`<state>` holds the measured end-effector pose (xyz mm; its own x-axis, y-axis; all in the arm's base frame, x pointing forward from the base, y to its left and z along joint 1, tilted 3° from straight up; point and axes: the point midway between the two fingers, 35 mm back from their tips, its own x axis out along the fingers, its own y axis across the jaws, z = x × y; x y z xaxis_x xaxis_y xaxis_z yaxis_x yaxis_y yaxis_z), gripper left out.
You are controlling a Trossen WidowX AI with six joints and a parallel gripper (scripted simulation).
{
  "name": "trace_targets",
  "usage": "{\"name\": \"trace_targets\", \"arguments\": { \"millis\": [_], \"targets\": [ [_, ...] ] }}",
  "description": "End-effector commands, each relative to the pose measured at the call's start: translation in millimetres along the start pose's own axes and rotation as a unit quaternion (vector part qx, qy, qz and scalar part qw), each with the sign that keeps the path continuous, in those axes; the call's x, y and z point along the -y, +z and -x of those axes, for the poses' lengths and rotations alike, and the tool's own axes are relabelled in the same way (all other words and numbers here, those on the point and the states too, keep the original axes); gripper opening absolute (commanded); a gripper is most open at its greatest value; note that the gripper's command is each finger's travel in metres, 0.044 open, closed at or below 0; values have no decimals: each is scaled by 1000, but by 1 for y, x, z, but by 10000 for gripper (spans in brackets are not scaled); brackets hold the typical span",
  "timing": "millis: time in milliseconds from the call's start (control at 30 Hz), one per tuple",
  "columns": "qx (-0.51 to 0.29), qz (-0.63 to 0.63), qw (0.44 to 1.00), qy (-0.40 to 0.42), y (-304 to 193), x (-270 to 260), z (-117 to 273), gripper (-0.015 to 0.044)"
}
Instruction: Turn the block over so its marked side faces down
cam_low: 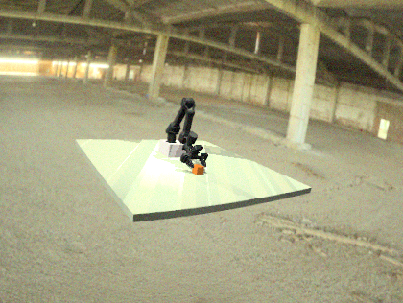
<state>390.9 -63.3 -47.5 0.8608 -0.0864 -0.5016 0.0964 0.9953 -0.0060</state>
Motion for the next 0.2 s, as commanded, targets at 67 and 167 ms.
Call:
{"name": "trace_targets", "arguments": {
  "millis": [67, 167],
  "targets": [
    [0, -3, 1000, 2, 0, 0, 0, 440],
    [0, -3, 1000, 2, 0, 0, 0, 440]
  ]
}}
